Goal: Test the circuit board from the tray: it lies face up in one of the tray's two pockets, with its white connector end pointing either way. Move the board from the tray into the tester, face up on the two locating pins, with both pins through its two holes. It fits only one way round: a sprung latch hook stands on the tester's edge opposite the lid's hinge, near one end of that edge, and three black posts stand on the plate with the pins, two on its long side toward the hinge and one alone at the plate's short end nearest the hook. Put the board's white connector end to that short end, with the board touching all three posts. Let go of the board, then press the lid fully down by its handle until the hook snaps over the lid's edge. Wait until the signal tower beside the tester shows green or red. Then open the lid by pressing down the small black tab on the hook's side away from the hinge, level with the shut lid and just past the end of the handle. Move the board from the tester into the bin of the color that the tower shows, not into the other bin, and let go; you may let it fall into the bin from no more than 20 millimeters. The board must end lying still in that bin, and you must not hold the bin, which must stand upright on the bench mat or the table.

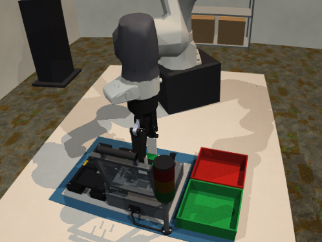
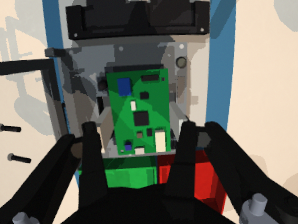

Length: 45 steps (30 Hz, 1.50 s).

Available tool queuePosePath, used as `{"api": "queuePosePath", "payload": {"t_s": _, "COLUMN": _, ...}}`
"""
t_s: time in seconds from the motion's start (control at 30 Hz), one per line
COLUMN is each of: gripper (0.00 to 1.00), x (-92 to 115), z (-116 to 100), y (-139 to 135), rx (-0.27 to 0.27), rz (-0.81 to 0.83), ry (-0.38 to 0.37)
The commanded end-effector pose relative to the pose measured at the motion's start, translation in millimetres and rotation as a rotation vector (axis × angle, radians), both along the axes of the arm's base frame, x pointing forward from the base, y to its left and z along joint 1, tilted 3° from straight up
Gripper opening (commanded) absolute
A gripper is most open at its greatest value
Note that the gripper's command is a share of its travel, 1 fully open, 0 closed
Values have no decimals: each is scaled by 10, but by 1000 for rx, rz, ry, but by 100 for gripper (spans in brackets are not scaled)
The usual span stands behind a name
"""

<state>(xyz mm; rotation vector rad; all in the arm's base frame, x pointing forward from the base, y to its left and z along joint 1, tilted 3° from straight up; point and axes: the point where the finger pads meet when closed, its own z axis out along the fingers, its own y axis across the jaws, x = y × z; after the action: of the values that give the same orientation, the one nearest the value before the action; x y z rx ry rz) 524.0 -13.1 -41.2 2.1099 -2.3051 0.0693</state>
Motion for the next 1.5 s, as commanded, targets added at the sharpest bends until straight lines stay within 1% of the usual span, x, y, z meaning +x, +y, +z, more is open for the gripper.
{"api": "queuePosePath", "payload": {"t_s": 0.0, "gripper": 46, "x": 39, "z": -48, "y": -7, "rx": 0, "rz": -18, "ry": -12}}
{"api": "queuePosePath", "payload": {"t_s": 0.43, "gripper": 46, "x": 42, "z": -162, "y": -12, "rx": 0, "rz": -18, "ry": -12}}
{"api": "queuePosePath", "payload": {"t_s": 1.47, "gripper": 46, "x": 43, "z": -167, "y": -13, "rx": 0, "rz": -18, "ry": -12}}
